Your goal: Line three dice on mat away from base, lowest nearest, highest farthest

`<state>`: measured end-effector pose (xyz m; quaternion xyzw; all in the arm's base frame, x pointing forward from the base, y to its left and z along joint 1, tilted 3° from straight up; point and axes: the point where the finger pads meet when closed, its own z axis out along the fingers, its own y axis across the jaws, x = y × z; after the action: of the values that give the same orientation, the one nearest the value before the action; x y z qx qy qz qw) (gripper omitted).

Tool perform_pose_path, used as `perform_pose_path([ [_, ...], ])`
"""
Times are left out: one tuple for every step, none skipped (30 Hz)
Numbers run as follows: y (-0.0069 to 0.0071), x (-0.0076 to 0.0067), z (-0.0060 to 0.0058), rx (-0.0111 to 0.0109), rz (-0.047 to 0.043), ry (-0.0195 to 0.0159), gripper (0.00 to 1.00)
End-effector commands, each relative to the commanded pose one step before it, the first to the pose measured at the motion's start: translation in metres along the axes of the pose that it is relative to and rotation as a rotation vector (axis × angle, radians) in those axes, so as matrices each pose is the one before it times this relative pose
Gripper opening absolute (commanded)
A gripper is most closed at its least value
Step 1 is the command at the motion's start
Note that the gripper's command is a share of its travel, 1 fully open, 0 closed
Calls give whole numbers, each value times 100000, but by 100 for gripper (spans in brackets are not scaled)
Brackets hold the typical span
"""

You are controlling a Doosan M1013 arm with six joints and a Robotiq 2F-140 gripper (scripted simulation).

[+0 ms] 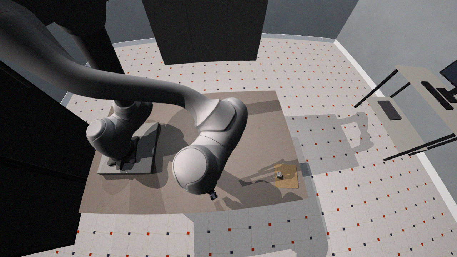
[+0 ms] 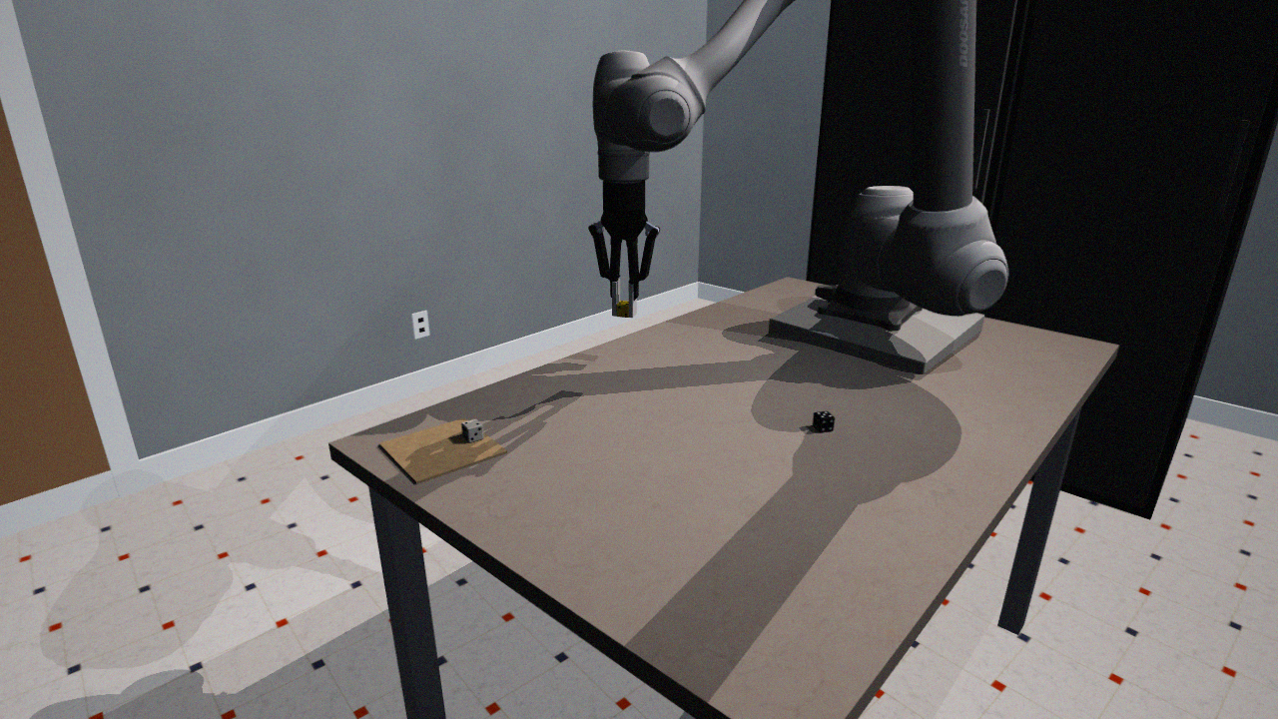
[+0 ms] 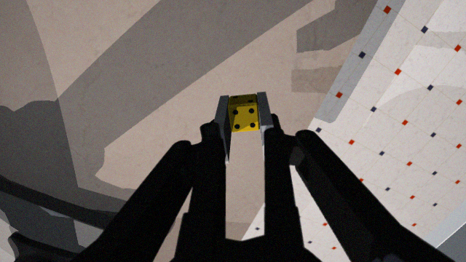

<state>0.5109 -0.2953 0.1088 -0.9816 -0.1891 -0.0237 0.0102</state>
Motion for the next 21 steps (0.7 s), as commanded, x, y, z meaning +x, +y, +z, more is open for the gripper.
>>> perform_pose_path([
  [30, 33, -242, -53, 11, 87, 21],
  [0, 0, 0, 0, 0, 0, 21],
  [0, 0, 0, 0, 0, 0, 21],
  [0, 0, 0, 0, 0, 0, 21],
  [0, 0, 0, 0, 0, 0, 21],
  [30, 38, -8, 0, 68, 0, 21],
  [193, 247, -53, 2, 436, 2, 21],
  [466, 610, -128, 4, 1069, 5, 21],
  [786, 1079, -214, 7, 1867, 8, 21],
  [1089, 1617, -290, 10, 2739, 10, 21],
  [1309, 2187, -341, 13, 3610, 11, 21],
  [0, 0, 0, 0, 0, 0, 21],
  [0, 0, 0, 0, 0, 0, 21],
  [1397, 2750, -352, 14, 4413, 10, 21],
  [0, 0, 0, 0, 0, 0, 21],
  [0, 0, 0, 0, 0, 0, 21],
  [1247, 3086, -301, 13, 5095, 8, 21],
  [69, 173, -18, 0, 0, 0, 21],
  [0, 0, 0, 0, 0, 0, 21],
  [0, 0, 0, 0, 0, 0, 21],
  [1088, 3651, -245, 10, 5615, 4, 21],
])
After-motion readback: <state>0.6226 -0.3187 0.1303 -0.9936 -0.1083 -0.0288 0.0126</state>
